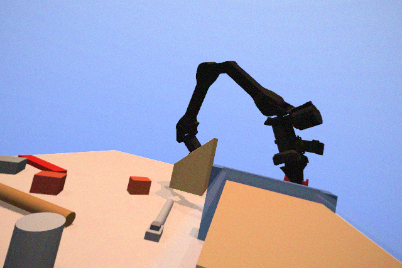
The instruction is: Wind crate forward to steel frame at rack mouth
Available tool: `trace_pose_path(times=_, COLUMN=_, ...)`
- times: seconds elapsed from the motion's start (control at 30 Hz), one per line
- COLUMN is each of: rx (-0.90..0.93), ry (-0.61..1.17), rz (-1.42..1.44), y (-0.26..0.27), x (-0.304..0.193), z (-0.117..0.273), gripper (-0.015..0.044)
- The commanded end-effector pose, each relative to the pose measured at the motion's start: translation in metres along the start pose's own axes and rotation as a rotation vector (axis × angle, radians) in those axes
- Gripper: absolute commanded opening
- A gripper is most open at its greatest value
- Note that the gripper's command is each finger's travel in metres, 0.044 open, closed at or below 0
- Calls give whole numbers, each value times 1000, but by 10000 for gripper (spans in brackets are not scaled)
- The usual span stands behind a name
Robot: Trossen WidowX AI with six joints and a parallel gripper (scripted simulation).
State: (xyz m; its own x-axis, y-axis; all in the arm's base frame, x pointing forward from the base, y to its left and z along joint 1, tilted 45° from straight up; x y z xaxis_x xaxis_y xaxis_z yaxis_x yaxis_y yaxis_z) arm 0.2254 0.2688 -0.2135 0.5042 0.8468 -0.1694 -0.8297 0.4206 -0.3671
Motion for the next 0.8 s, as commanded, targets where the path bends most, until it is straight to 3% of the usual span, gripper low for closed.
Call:
trace_pose_path(times=0.0, rx=43, ry=16, rz=28, y=23, x=-8, z=0, gripper=0)
trace_pose_path(times=0.77, rx=45, ry=16, rz=29, y=45, x=-18, z=3, gripper=0)
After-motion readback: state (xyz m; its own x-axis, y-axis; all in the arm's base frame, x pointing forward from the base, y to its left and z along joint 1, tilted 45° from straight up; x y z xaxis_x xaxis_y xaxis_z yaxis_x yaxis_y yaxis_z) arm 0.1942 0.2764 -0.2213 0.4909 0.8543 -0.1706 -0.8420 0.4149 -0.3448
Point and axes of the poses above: the point midway between the two fingers, 35 mm back from their tips, its own z axis back along the fingers, its own y axis across the jaws, x = y × z, the point moved 1 cm from there along z, back along the fingers, and after that the axes turned 13 degrees about -z, right-handed, at the moved point
